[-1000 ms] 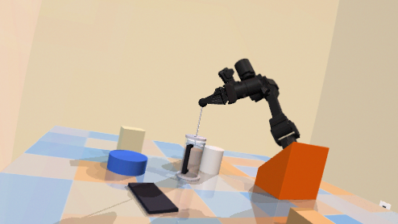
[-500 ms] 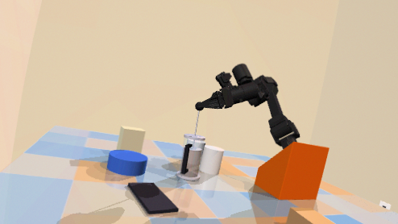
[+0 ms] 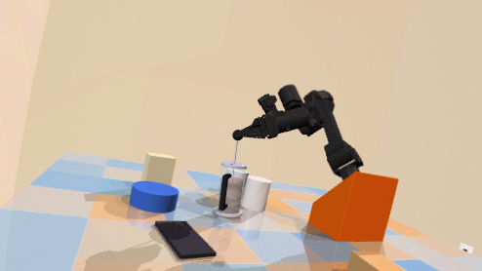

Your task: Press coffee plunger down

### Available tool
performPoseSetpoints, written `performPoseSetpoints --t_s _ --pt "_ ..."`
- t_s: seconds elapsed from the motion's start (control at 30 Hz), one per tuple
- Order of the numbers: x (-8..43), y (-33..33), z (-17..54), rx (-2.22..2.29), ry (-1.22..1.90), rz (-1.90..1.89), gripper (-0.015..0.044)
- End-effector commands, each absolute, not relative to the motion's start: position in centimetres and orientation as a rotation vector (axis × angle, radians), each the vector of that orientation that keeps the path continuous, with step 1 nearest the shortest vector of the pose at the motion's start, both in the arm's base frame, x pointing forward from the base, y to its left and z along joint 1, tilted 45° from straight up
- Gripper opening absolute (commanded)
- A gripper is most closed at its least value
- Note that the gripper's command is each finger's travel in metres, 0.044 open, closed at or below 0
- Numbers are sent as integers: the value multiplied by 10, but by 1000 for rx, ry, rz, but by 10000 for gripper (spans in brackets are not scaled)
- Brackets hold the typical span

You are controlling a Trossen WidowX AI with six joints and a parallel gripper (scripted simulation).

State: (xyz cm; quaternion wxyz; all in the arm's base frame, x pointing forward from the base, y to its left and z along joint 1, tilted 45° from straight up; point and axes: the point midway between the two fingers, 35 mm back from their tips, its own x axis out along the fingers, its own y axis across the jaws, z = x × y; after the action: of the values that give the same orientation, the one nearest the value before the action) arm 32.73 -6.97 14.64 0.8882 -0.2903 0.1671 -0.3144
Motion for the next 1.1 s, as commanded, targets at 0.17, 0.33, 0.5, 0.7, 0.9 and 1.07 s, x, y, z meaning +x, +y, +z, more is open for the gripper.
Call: performPoseSetpoints --t_s 0.17,0.33,0.5,0.7,0.9,1.07 --pt "320 -90 120 -629 411 -669 125" --pt "321 -97 115 -631 409 -670 125" --pt "324 -104 112 -633 407 -671 125" --pt "329 -108 111 -634 406 -671 125" --pt "332 -108 112 -634 405 -672 125" --pt "334 -108 113 -634 405 -672 125"
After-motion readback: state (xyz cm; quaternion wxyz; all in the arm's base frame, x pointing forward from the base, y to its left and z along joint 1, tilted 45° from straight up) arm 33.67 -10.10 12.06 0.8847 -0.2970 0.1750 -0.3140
